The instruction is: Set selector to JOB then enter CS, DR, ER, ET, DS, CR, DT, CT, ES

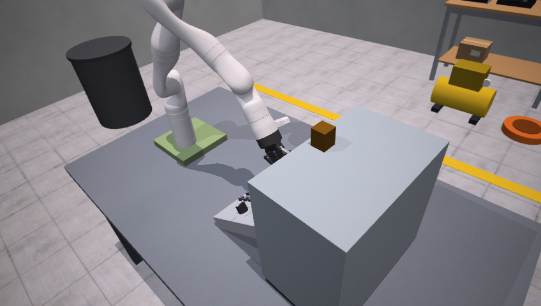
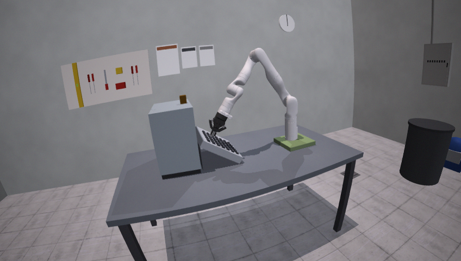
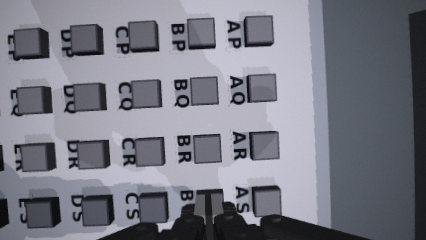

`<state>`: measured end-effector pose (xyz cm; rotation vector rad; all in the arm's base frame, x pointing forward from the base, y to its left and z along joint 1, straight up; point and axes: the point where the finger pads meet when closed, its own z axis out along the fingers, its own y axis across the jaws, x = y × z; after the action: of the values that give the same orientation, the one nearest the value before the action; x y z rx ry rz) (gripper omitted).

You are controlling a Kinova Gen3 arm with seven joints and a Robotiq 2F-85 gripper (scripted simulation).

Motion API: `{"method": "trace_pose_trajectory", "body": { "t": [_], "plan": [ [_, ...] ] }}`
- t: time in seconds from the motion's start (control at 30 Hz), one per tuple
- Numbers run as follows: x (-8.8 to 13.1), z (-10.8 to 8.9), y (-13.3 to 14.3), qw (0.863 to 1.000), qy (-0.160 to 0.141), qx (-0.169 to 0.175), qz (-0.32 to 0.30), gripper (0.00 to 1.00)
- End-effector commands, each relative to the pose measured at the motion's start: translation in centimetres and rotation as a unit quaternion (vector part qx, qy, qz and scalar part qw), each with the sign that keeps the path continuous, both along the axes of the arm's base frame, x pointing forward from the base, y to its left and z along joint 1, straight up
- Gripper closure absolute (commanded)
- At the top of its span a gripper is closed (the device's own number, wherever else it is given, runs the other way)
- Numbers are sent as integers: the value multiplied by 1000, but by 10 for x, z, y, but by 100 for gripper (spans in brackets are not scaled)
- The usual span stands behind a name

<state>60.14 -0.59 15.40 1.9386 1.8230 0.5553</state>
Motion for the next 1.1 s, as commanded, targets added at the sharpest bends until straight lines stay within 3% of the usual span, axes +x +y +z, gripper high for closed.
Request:
{"method": "trace_pose_trajectory", "body": {
  "t": [0.0,1.07],
  "plan": [
    [1,1,0,1000,-1,0,0,90],
    [6,-7,0,1000,-1,0,0,90]
  ]
}}
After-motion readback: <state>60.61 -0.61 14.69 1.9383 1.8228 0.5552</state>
